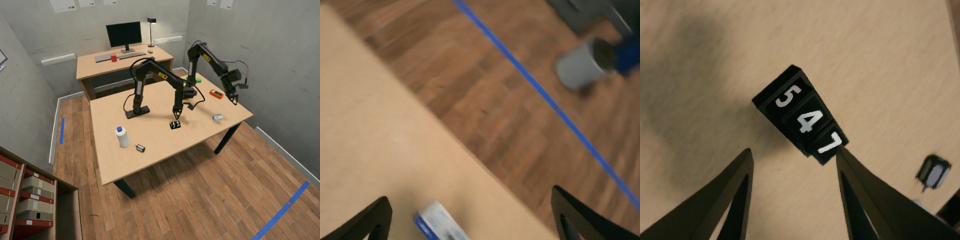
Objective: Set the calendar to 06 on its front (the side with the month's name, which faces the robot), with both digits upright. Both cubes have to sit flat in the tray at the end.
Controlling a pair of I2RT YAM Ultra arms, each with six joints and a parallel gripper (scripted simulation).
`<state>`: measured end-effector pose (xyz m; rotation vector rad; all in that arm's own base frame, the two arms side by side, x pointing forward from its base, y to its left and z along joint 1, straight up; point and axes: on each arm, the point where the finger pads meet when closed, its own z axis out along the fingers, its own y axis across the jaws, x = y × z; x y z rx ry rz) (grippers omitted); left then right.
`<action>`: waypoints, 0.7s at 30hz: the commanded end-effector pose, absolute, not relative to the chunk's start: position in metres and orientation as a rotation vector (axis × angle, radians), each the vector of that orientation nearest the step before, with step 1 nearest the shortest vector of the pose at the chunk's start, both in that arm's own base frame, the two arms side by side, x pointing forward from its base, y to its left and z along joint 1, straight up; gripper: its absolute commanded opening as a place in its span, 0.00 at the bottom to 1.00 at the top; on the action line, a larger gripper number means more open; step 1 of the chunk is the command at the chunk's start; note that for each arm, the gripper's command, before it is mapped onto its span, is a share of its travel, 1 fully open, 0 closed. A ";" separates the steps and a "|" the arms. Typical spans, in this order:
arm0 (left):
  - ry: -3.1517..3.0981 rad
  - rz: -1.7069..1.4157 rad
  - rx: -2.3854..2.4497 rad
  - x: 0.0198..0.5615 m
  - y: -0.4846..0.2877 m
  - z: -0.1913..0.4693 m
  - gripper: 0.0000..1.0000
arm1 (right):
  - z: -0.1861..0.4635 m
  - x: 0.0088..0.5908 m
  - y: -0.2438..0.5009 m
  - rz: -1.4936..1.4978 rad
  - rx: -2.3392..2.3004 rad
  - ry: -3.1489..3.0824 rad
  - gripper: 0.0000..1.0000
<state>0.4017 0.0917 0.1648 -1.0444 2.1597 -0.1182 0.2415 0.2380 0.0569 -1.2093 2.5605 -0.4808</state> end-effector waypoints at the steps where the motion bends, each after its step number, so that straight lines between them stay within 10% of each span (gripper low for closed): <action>1: 2.279 -0.099 -0.840 0.376 0.048 0.195 1.00 | 0.062 0.240 0.243 -0.397 -1.466 2.544 0.55; 21: 2.367 -0.253 0.283 0.200 -0.097 0.277 1.00 | 0.072 0.257 0.241 -0.063 -1.993 2.349 0.55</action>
